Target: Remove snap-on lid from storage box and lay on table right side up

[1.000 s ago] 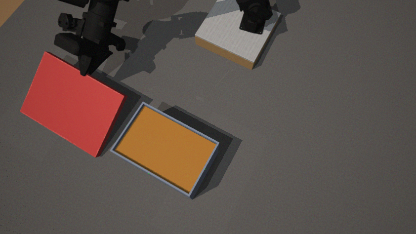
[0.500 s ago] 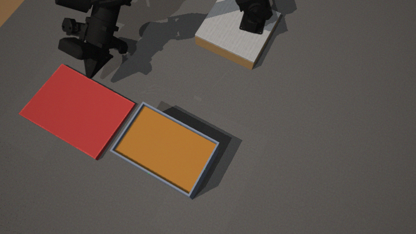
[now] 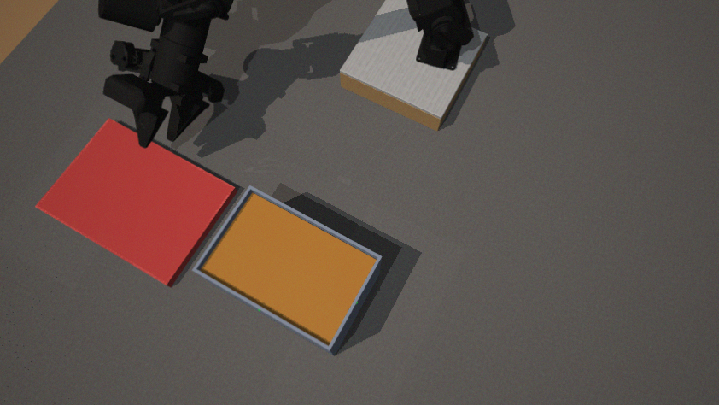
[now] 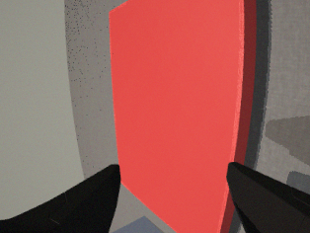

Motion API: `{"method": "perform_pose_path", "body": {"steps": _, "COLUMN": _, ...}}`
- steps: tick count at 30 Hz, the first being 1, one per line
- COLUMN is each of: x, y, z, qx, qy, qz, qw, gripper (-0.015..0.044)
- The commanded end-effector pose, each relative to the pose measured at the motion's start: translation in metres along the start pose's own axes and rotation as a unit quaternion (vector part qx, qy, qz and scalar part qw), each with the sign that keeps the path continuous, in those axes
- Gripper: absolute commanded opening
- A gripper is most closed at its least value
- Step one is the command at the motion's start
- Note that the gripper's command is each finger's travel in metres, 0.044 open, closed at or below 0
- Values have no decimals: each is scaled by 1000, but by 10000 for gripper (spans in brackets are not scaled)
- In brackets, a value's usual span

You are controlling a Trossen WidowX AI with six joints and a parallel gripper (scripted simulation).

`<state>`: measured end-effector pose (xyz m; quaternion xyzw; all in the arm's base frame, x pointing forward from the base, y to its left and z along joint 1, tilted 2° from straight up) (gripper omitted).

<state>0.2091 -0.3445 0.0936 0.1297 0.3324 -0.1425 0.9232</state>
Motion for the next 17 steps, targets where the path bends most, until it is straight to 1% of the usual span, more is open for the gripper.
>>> {"method": "perform_pose_path", "body": {"steps": 1, "x": -5, "y": -1, "z": -5, "qx": -1, "qy": 2, "qz": -1, "qw": 1000, "gripper": 380}}
{"method": "perform_pose_path", "body": {"steps": 3, "x": -8, "y": -1, "z": -7, "qx": -1, "qy": 2, "qz": -1, "qw": 1000, "gripper": 433}}
{"method": "perform_pose_path", "body": {"steps": 4, "x": -9, "y": -1, "z": -9, "qx": -1, "qy": 2, "qz": -1, "qw": 1000, "gripper": 440}}
{"method": "perform_pose_path", "body": {"steps": 17, "x": -29, "y": -5, "z": -25, "qx": -1, "qy": 3, "qz": -1, "qw": 1000, "gripper": 440}}
Point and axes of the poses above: the point midway between the two fingers, 35 mm back from their tips, its own x axis out along the fingers, its own z axis across the jaws, y = z × x, the point moved 8 cm from there along -x, back along the fingers, and after that the axes turned 12 degrees about x, right-handed, at the moved point
